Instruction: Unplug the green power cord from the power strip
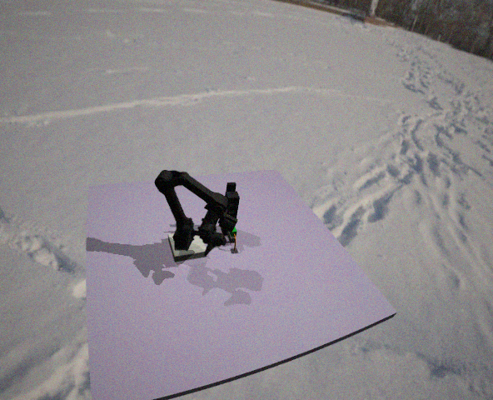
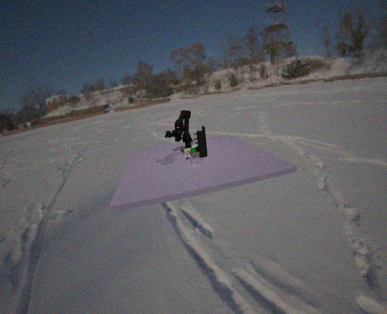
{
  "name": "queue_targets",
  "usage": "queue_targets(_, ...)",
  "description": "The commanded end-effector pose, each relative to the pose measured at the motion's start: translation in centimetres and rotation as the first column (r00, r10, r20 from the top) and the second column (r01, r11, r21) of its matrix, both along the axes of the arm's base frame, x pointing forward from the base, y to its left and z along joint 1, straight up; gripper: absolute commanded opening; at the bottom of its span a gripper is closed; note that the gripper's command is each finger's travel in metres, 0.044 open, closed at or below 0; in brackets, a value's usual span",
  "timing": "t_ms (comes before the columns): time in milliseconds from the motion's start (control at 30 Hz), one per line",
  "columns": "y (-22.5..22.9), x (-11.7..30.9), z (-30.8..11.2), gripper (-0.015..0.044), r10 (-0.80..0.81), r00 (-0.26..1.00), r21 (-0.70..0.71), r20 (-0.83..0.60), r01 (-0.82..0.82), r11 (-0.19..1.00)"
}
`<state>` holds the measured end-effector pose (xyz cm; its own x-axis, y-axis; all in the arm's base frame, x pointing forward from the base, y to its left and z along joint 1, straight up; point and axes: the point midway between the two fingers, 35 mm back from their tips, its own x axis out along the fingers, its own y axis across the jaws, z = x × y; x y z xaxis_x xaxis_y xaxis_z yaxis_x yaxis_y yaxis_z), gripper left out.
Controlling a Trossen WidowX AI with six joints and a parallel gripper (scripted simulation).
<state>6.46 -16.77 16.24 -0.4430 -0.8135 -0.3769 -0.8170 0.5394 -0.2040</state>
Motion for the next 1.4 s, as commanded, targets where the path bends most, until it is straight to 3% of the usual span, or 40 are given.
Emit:
queue_targets(0,0.0,0.1,-0.1,0.0374,-0.007,1.000,-0.001,0.017,0.007,1.000)
queue_targets(167,1.4,3.0,-2.1,0.0243,-0.200,0.875,0.028,0.441,0.209,0.977)
queue_targets(267,2.8,5.2,-3.4,0.0164,-0.344,0.669,0.117,0.659,0.360,0.926)
queue_targets(400,5.1,8.6,-4.9,0.0160,-0.510,0.303,0.305,0.805,0.526,0.794)
queue_targets(500,7.0,10.9,-5.7,0.0160,-0.588,0.030,0.455,0.808,0.600,0.658)
queue_targets(933,12.5,16.4,-6.7,0.0160,-0.589,-0.543,0.756,0.598,0.626,0.190)
queue_targets(1200,16.5,19.5,-6.7,0.0160,-0.451,-0.782,0.824,0.431,0.545,-0.156)
queue_targets(1367,16.6,19.6,-6.7,0.0160,-0.445,-0.787,0.824,0.427,0.541,-0.166)
